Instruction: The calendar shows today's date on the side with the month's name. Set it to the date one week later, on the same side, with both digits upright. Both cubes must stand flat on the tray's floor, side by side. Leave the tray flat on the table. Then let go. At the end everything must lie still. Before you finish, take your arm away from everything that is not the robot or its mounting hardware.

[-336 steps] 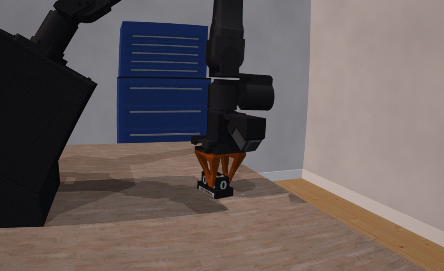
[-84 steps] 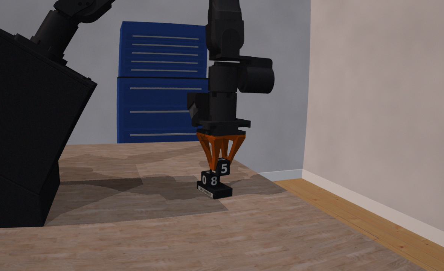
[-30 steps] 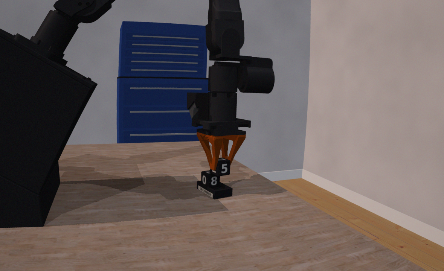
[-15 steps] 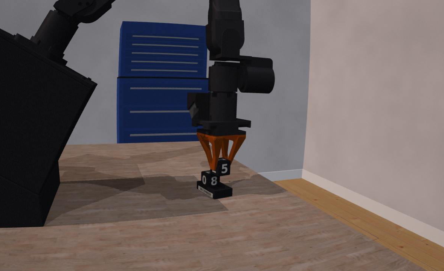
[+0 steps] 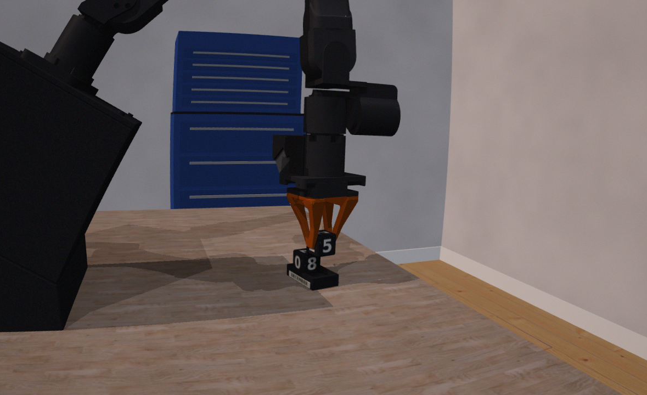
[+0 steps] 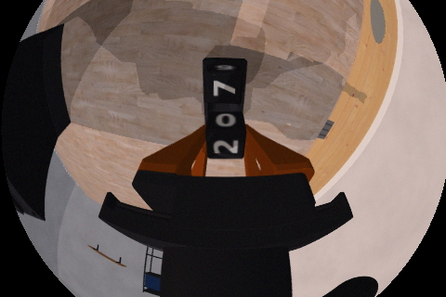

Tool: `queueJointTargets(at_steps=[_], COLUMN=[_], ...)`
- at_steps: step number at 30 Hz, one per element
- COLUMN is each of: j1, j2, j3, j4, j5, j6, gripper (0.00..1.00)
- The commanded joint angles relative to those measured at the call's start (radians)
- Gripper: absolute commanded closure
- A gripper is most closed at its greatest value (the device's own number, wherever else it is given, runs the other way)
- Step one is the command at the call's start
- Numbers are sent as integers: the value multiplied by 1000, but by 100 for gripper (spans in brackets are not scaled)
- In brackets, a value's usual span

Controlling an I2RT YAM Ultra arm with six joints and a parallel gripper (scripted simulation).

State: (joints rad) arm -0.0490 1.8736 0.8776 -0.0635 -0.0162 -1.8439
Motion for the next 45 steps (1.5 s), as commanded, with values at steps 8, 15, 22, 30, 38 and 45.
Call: queueJointTargets(at_steps=[8,15,22,30,38,45], j1=[-1,-1,0,0,0,1], j2=[-5,0,14,41,63,82], j3=[2,3,7,15,21,27], j4=[2,6,16,36,51,64], j5=[-6,-6,-6,-6,-5,-5], j6=[-1,0,0,0,0,1], gripper=[74,74,74,74,74,74])
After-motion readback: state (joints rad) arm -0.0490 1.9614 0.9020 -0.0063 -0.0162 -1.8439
